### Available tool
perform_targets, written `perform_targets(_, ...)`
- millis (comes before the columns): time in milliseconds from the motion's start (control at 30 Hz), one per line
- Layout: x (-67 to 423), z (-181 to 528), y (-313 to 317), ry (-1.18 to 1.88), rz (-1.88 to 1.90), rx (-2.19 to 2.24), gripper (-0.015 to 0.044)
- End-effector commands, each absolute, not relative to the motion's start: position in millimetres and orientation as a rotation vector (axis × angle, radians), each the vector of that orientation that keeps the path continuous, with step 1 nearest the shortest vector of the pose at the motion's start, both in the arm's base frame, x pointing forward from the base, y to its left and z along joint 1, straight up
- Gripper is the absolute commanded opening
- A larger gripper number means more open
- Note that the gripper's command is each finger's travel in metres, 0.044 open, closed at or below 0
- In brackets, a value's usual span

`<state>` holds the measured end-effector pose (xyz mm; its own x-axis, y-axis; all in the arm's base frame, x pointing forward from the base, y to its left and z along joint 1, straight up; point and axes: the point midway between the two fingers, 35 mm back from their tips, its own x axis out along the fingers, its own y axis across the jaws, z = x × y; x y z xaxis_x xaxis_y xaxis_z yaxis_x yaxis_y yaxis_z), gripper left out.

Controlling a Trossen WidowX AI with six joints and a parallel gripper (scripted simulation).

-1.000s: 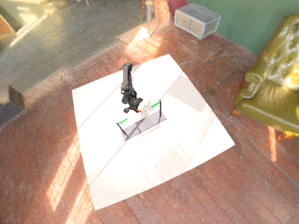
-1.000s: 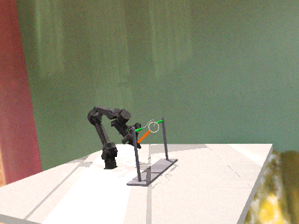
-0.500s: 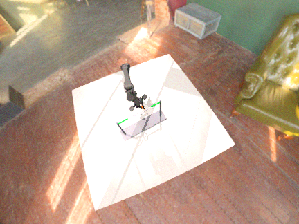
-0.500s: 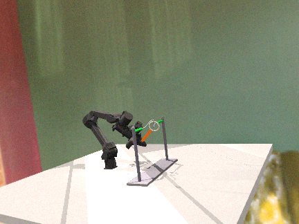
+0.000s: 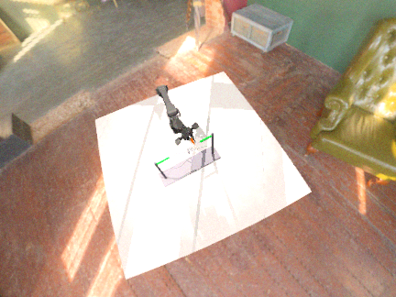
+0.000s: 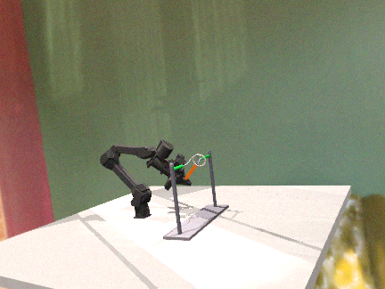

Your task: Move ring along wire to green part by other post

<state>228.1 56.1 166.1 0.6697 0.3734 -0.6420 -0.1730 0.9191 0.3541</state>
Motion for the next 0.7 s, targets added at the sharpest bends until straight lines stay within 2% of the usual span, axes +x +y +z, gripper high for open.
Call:
perform_targets(0,231,160,60,0.741,0.275,0.265,-0.0150)
perform_targets(467,260,142,65,0.475,0.144,0.107,-0.0150)
perform_targets(667,261,140,64,0.458,0.120,0.053,-0.0150)
